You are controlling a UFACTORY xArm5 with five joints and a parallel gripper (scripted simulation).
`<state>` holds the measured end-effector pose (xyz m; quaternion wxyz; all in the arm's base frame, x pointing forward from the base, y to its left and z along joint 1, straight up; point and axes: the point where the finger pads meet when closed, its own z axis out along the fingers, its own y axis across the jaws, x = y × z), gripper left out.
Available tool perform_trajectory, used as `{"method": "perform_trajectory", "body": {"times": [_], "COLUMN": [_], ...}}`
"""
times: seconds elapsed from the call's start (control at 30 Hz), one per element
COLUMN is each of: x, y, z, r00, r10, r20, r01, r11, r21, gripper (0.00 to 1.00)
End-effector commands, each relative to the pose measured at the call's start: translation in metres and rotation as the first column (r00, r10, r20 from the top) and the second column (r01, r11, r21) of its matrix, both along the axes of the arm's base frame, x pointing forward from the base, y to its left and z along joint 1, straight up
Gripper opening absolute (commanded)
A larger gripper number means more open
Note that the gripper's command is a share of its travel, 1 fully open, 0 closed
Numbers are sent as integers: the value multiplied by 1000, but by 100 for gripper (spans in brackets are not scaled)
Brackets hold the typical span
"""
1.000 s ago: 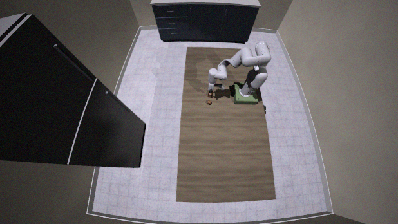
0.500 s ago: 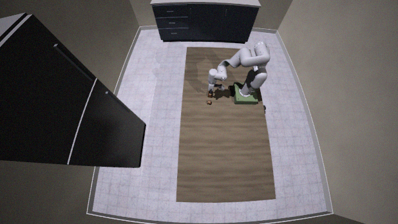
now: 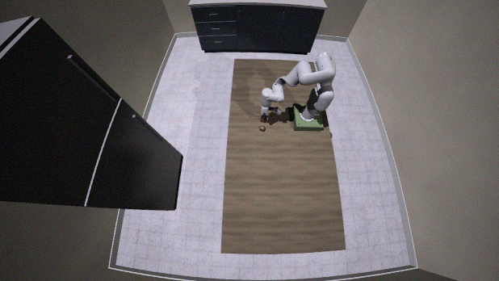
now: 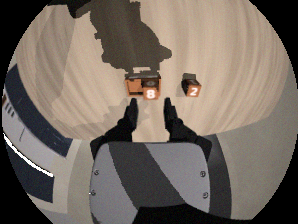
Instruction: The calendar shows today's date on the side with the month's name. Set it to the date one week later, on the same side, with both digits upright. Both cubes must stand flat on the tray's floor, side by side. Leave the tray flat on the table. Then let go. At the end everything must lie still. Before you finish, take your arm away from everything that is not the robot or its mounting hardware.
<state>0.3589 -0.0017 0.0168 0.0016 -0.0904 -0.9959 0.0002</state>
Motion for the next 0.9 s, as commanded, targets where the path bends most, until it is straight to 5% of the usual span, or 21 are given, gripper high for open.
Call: {"method": "perform_trajectory", "body": {"times": [0.0, 0.87], "x": [1, 2], "y": [0, -1], "z": [-7, -25], "r00": [1000, 1000], "r10": [0, 0], "r20": [3, 3], "r01": [0, 0], "r11": [1000, 1000], "r21": [0, 0], "gripper": [47, 47]}}
